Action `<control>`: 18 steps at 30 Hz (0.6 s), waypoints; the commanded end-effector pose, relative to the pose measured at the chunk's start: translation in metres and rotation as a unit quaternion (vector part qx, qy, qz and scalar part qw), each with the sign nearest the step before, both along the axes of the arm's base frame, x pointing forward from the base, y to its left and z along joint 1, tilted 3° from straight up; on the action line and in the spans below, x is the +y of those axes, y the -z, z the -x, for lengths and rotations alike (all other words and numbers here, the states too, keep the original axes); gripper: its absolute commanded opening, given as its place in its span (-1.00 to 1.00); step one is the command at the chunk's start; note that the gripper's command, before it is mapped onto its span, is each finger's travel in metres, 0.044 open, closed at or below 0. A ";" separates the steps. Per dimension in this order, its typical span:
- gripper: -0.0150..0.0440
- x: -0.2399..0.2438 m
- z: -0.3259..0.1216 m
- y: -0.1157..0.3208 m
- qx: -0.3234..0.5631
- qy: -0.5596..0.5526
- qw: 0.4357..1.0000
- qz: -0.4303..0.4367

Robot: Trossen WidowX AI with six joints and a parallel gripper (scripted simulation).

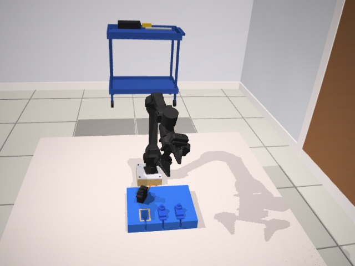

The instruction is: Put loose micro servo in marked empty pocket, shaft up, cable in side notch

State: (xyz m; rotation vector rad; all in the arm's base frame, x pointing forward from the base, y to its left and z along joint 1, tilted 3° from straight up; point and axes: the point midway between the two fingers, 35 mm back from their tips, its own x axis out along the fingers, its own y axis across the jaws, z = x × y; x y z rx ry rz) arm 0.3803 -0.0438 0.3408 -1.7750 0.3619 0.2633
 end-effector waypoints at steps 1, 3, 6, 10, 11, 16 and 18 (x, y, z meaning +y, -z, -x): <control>1.00 -0.009 0.006 0.028 0.056 -0.008 0.998 0.034; 1.00 -0.014 0.010 0.041 0.084 -0.012 0.995 0.050; 1.00 -0.021 0.018 0.060 0.127 -0.022 0.989 0.075; 1.00 -0.030 0.031 0.085 0.186 -0.041 0.976 0.105; 1.00 -0.032 0.035 0.091 0.200 -0.047 0.972 0.112; 1.00 -0.043 0.057 0.119 0.271 -0.076 0.949 0.142; 1.00 -0.047 0.067 0.130 0.299 -0.091 0.938 0.152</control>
